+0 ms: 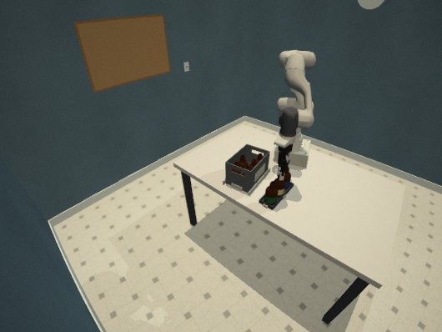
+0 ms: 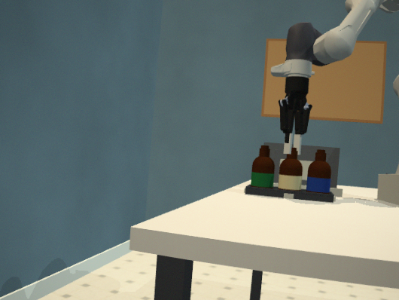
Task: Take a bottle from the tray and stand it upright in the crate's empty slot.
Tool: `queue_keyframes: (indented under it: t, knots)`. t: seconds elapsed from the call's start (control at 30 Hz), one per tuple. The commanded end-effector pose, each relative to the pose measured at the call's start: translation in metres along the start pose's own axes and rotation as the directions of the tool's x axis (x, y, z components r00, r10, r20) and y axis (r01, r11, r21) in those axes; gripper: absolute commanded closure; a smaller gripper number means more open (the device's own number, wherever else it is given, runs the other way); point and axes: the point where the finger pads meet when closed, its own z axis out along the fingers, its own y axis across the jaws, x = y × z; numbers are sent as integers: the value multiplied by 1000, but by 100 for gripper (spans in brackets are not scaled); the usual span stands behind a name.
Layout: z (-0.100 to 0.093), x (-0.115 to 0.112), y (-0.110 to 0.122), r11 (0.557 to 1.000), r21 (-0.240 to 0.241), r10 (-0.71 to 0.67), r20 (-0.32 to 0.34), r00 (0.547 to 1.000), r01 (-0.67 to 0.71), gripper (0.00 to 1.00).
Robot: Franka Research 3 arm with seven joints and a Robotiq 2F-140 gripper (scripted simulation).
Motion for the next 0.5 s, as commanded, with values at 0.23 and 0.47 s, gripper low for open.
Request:
queue_keyframes:
  t: [0.23,0.47]
  knots:
    - [1,1,2,1000,-2,3,-1,1000,-3,100]
    - [-1,1,2,1000,-2,3,-1,1000,-3,100]
